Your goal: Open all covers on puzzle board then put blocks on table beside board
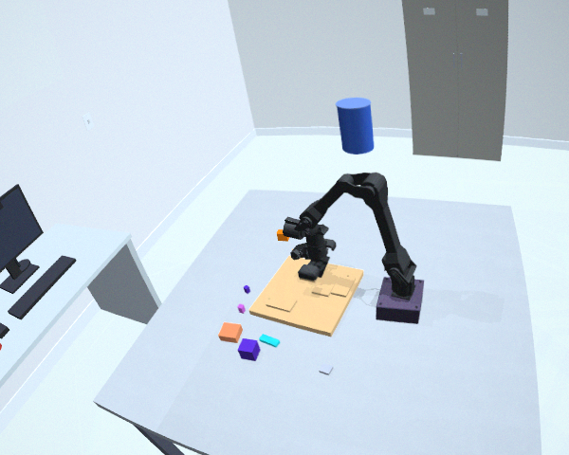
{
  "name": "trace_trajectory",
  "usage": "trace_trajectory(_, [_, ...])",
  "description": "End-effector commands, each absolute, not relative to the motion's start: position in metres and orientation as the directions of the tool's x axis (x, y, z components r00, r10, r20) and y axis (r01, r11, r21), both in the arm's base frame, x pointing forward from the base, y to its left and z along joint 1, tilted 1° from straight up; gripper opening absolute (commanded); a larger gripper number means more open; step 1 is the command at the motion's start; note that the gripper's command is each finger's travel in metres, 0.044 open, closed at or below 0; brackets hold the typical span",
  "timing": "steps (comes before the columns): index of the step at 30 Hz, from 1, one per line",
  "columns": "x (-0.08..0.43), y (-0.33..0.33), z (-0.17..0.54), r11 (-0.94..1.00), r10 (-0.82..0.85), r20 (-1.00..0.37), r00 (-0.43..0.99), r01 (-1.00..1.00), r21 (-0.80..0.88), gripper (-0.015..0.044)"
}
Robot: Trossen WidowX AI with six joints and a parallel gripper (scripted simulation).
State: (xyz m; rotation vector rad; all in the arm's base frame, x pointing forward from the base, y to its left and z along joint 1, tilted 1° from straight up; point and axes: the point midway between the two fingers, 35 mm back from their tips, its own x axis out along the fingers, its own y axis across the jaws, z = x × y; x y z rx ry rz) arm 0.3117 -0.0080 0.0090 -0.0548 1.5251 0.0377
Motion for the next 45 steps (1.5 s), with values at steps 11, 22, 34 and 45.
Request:
trace_trajectory(11, [0.326, -0.008, 0.009, 0.998, -0.012, -0.999, 0.044, -0.056, -0.015, 0.0])
trace_trajectory(22, [0.338, -0.007, 0.01, 0.998, -0.012, -0.999, 0.045, -0.056, -0.015, 0.0])
trace_trajectory(34, [0.35, -0.007, 0.011, 0.998, -0.012, -0.999, 0.046, -0.056, -0.015, 0.0])
trace_trajectory(45, [0.361, -0.006, 0.012, 0.998, -0.012, -0.999, 0.047, -0.056, -0.015, 0.0])
